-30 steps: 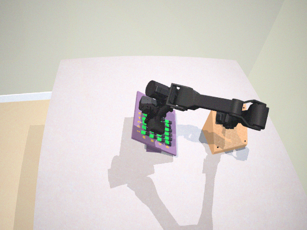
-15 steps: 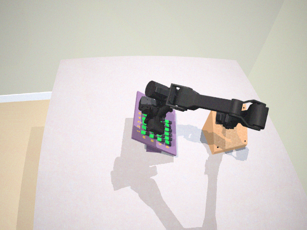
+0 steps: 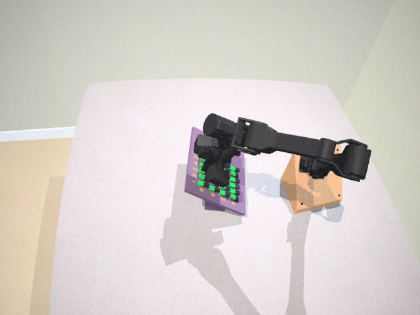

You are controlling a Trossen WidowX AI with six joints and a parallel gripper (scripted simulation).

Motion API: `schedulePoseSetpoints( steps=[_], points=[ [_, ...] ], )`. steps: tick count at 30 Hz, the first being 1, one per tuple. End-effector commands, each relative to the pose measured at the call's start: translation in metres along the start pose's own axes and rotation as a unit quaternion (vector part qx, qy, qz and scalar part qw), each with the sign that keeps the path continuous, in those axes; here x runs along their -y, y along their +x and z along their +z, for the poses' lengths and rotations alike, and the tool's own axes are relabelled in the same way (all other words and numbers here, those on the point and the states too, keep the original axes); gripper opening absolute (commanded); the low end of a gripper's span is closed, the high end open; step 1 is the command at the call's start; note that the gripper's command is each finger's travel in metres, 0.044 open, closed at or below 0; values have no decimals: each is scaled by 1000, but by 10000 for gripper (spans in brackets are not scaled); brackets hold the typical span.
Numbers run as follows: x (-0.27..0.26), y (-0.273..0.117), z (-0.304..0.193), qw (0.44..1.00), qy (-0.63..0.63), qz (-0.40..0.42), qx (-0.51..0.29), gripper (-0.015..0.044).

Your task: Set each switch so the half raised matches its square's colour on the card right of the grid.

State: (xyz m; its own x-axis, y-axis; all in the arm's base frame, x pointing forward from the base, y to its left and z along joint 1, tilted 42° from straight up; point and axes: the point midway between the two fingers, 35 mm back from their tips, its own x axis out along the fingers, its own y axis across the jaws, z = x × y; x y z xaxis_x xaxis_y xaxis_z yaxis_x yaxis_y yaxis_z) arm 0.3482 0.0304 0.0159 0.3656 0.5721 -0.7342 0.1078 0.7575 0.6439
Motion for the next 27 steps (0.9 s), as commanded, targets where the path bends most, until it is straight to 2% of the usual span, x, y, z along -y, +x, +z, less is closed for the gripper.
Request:
schedulePoseSetpoints(
  steps=[1, 14, 16, 20, 27],
  points=[
    [1, 1, 0, 1000, 2, -1, 0, 0],
    [1, 3, 0, 1000, 2, -1, 0, 0],
    [0, -9, 0, 1000, 0, -1, 1, 0],
    [1, -60, -2, 1000, 2, -3, 12, 0],
    [22, -62, -20, 1000, 2, -3, 12, 0]
  ],
)
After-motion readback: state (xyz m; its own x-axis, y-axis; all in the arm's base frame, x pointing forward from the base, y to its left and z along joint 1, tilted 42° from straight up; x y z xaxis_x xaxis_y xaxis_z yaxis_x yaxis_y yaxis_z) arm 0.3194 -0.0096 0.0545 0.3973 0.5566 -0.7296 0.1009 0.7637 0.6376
